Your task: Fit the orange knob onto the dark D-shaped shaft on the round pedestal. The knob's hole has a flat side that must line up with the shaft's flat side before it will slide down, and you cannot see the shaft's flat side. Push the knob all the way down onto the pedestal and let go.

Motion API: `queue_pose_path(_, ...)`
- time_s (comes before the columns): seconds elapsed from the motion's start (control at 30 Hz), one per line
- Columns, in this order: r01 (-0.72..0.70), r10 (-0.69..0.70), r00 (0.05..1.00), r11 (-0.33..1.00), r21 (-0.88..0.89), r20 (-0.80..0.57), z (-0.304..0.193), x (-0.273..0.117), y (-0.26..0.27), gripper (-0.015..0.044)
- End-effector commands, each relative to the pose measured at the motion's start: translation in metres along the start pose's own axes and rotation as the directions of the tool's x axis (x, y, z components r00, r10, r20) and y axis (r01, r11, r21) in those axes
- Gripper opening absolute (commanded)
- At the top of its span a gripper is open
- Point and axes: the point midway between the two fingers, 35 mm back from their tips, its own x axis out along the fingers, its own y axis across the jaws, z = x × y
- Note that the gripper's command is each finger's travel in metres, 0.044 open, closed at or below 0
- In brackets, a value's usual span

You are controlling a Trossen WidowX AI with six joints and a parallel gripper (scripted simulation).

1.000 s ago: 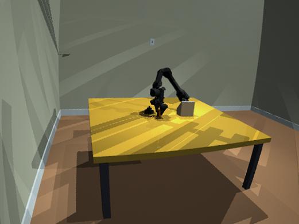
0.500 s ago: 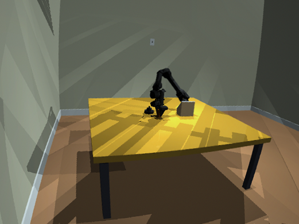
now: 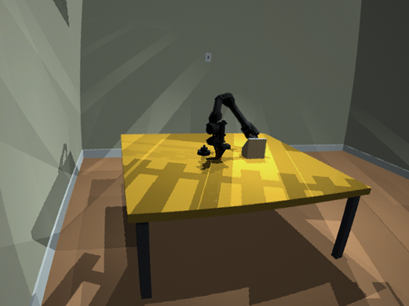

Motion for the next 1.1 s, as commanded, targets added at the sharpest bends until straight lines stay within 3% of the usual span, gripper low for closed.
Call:
queue_pose_path(0.0, -0.014, 0.013, 1.000, 1.000, 0.008, 0.019, 0.008, -0.022, 0.004, 0.0000)
queue_pose_path(0.57, -0.013, 0.013, 1.000, 1.000, 0.008, 0.016, 0.001, -0.127, 0.005, 0.0000)
queue_pose_path(1.07, -0.023, 0.023, 1.000, 1.000, 0.005, 0.019, 0.013, -0.122, -0.020, 0.0000)
